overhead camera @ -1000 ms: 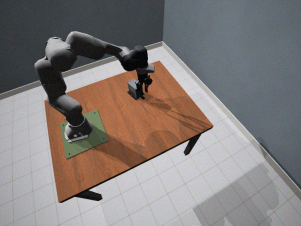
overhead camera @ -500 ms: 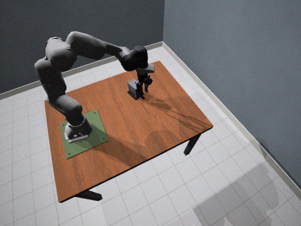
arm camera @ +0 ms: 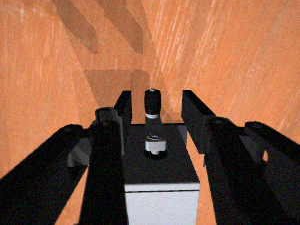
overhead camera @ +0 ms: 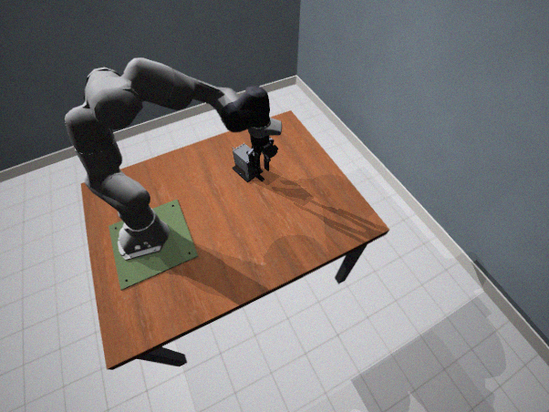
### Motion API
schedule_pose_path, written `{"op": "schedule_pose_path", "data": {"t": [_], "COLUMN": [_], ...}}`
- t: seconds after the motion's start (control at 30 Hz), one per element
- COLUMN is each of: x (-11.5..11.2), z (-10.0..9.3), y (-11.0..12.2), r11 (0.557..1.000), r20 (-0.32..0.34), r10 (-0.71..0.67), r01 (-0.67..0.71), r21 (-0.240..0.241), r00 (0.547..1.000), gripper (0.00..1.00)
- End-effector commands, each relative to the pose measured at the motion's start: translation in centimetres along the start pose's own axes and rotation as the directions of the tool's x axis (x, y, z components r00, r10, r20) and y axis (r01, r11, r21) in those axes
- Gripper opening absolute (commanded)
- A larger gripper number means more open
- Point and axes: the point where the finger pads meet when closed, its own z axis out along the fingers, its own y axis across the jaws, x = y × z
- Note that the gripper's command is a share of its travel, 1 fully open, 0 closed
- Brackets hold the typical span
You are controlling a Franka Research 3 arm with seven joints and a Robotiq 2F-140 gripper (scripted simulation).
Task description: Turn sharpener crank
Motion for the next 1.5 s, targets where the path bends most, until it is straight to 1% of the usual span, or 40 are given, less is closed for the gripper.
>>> {"op": "schedule_pose_path", "data": {"t": [0.0,0.23,0.3,0.77,1.47], "x": [0.0,0.0,0.0,0.0,0.0], "z": [0.5,1.6,1.6,3.2,3.6], "y": [-0.2,-0.2,-0.2,-0.2,-0.2], "r11": [1.0,1.0,1.0,1.0,1.0], "r20": [0.0,0.0,0.0,0.0,0.0], "r10": [-0.004,-0.004,-0.004,-0.004,-0.004], "r01": [0.004,0.004,0.004,0.004,0.004], "r21": [0.006,0.006,0.006,0.006,0.006], "r00": [1.0,1.0,1.0,1.0,1.0], "gripper": [0.39,0.39,0.39,0.39,0.39]}}
